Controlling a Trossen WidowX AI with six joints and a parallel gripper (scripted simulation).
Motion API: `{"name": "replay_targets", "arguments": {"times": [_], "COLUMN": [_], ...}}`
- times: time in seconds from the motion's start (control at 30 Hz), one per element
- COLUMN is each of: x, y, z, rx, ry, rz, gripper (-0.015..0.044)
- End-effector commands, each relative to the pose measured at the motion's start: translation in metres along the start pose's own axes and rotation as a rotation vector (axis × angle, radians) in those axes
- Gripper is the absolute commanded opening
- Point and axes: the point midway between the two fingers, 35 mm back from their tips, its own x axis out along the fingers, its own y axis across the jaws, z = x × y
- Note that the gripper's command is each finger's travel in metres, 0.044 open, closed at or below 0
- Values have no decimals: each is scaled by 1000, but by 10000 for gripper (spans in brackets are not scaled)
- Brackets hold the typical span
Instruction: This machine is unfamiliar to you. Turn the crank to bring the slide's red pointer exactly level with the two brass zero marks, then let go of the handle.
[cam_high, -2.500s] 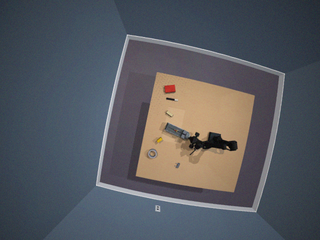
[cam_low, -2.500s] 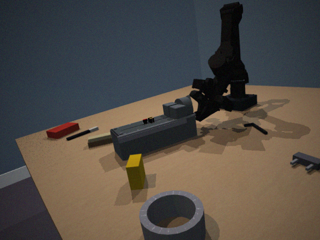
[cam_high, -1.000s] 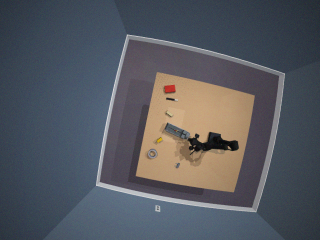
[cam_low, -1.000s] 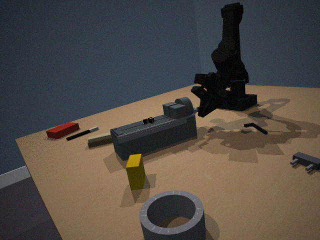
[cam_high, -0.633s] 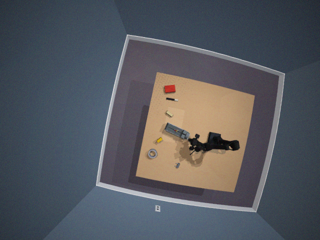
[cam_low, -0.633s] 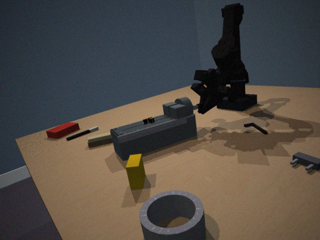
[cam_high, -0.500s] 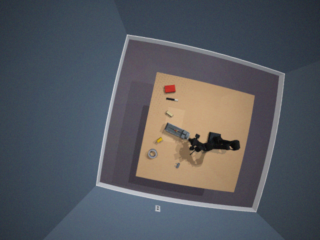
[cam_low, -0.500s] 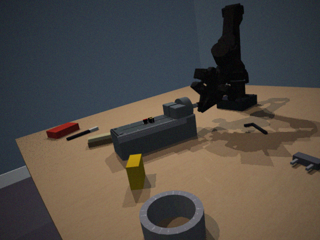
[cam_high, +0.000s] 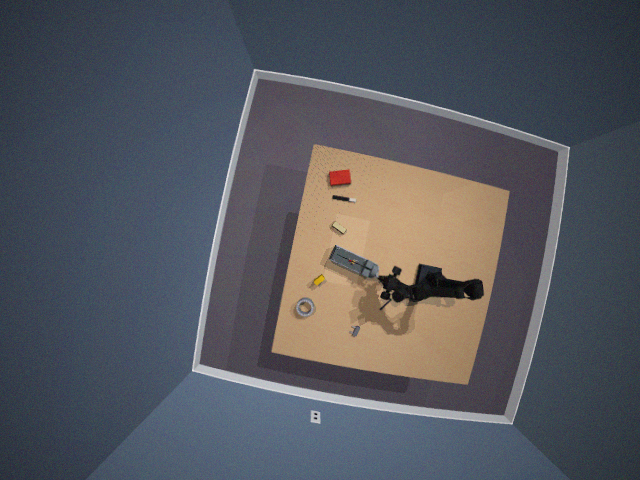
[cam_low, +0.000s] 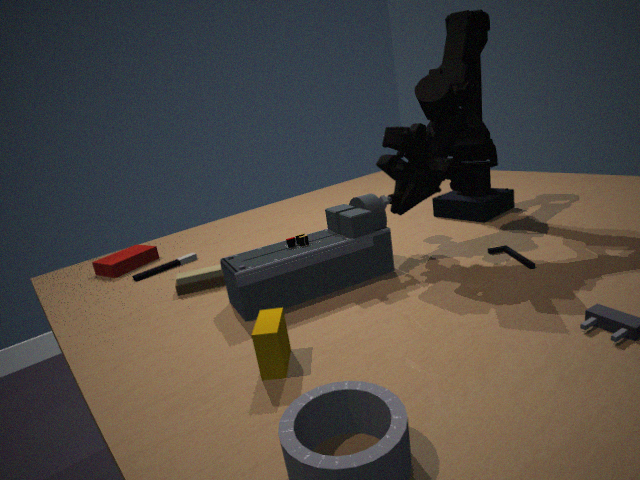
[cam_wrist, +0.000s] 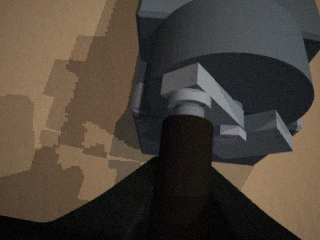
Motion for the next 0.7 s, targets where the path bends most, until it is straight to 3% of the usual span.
{"name": "replay_targets", "arguments": {"times": [0.0, 0.67], "x": [-5, -5], "y": [-8, -28], "z": [4, 4], "rx": [0, -1], "ry": [-8, -8], "rz": [-5, -7], "gripper": [0, 0]}}
